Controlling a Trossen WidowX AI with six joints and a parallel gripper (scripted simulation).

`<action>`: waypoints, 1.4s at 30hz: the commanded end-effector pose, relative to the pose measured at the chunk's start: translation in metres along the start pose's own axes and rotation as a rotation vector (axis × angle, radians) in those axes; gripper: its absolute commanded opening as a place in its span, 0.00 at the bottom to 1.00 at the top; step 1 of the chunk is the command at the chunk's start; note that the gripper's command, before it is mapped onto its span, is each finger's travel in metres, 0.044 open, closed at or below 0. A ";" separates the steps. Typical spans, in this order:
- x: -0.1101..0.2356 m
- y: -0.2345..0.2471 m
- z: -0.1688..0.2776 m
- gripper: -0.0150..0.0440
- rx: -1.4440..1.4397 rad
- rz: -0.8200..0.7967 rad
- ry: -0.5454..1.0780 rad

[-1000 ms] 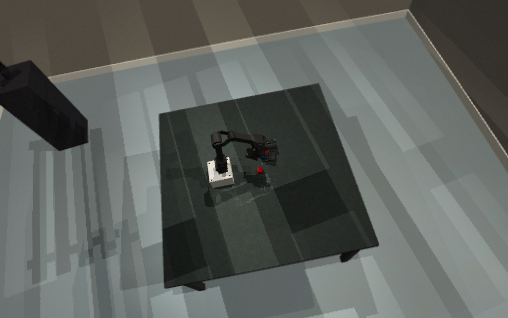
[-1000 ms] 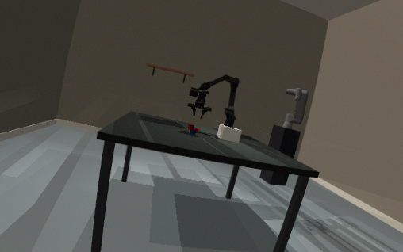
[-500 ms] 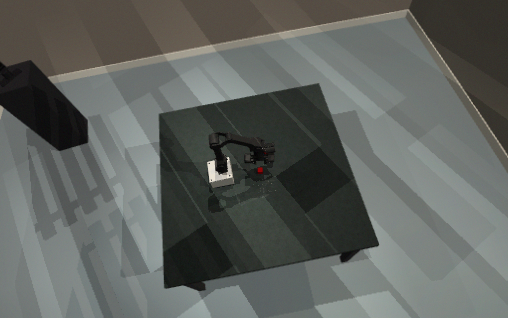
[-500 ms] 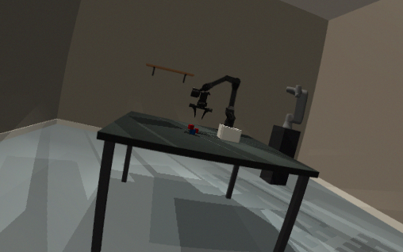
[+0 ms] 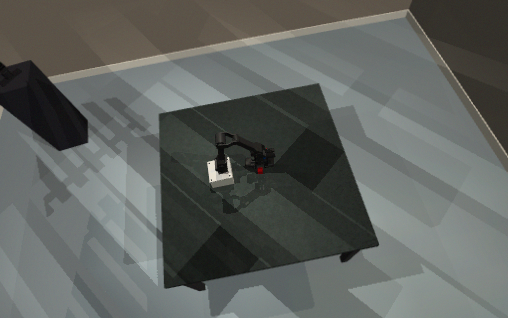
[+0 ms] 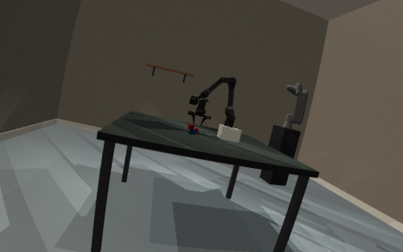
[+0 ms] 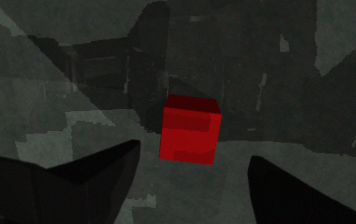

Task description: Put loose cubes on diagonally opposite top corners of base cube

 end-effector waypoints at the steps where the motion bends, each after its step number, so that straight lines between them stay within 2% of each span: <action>1: -0.010 0.002 0.000 0.70 0.006 -0.008 0.005; 24: -0.042 0.003 0.000 0.70 0.006 -0.008 0.005; 30: -0.042 0.003 0.000 0.44 0.006 -0.008 0.005; 35: -0.040 0.002 0.000 0.43 0.006 -0.008 0.005; 42: -0.021 -0.002 0.000 0.43 0.006 -0.008 0.005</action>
Point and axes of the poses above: the point midway between the two fingers, 35 mm back from their tips, its own x axis back along the fingers, its own y axis across the jaws, z = x × y, the point moved 10 cm from there along x, back along the fingers, and after that the axes turned 6 degrees about x, right-handed, at the moved point
